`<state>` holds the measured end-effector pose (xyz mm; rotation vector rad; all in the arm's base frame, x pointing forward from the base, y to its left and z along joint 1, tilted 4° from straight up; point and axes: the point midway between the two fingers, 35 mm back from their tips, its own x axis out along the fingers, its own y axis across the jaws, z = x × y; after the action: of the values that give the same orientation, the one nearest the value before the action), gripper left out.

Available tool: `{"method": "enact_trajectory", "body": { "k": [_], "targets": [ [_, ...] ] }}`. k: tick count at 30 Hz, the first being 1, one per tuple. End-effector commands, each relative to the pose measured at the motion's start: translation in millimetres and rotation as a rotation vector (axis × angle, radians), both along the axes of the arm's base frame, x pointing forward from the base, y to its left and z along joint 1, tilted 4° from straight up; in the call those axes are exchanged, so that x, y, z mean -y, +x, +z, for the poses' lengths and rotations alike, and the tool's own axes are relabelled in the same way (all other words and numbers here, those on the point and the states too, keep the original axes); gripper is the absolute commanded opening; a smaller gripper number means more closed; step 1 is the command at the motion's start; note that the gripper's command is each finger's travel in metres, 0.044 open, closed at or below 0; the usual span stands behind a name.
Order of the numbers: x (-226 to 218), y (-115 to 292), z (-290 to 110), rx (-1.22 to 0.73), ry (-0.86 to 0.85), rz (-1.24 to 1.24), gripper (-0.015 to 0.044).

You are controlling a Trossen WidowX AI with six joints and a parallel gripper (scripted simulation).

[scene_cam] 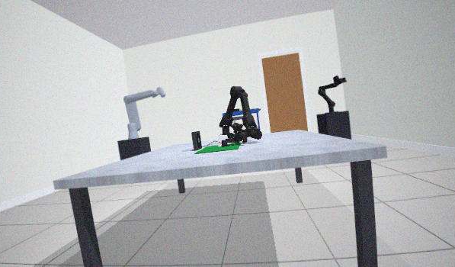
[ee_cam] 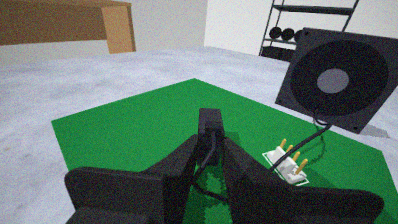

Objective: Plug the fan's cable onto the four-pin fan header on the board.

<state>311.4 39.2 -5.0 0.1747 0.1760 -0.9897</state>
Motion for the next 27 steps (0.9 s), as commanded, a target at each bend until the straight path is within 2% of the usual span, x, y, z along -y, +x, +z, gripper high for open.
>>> {"method": "enact_trajectory", "body": {
  "k": [1,17,22,27],
  "targets": [
    [0.1,0.0,0.4,0.000,0.000,0.000,0.0000],
    [0.1,0.0,0.4,0.000,0.000,0.000,0.0000],
    [0.0,0.0,0.0,0.000,0.000,0.000,0.0131],
    [0.0,0.0,0.0,0.000,0.000,0.000,0.0140]
  ]
}}
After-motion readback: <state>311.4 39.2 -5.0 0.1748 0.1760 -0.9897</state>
